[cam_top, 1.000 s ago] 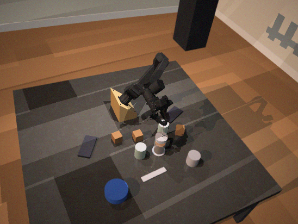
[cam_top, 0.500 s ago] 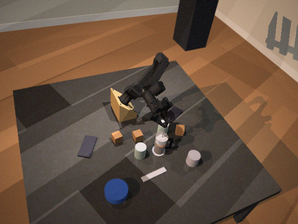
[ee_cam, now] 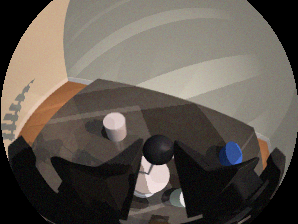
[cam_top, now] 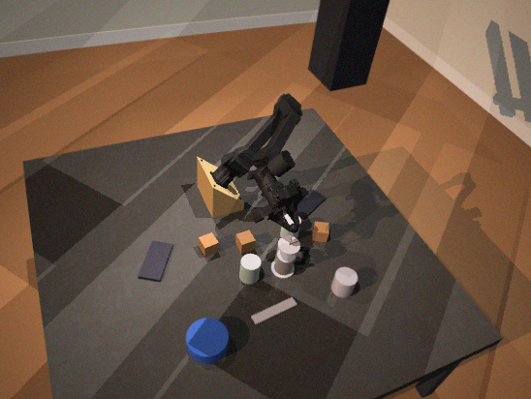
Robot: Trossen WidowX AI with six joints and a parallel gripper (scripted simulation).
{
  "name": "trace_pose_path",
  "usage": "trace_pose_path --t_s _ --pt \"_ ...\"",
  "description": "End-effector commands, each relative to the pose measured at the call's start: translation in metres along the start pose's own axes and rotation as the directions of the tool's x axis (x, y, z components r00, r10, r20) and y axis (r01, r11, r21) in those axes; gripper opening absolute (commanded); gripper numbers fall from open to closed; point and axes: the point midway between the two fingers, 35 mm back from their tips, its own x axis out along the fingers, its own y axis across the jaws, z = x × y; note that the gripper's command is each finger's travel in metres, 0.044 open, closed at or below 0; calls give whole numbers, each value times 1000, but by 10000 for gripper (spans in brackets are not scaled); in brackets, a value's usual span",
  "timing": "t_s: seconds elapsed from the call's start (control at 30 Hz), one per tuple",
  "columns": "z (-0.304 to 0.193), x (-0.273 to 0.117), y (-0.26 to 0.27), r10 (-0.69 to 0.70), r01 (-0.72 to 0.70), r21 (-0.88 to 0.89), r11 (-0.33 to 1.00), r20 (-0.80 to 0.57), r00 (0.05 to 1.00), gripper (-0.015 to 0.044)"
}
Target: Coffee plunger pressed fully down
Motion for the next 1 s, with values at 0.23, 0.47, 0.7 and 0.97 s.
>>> trace_pose_path --t_s 0.23,0.47,0.7,0.97 --pt "-34 15 0 8 -7 35 999 -44 999 121" --pt "-42 22 1 10 -8 36 999 -42 999 121" --pt "-48 31 1 11 -10 38 999 -40 999 121" --pt "-46 34 0 12 -10 37 999 -39 999 121"
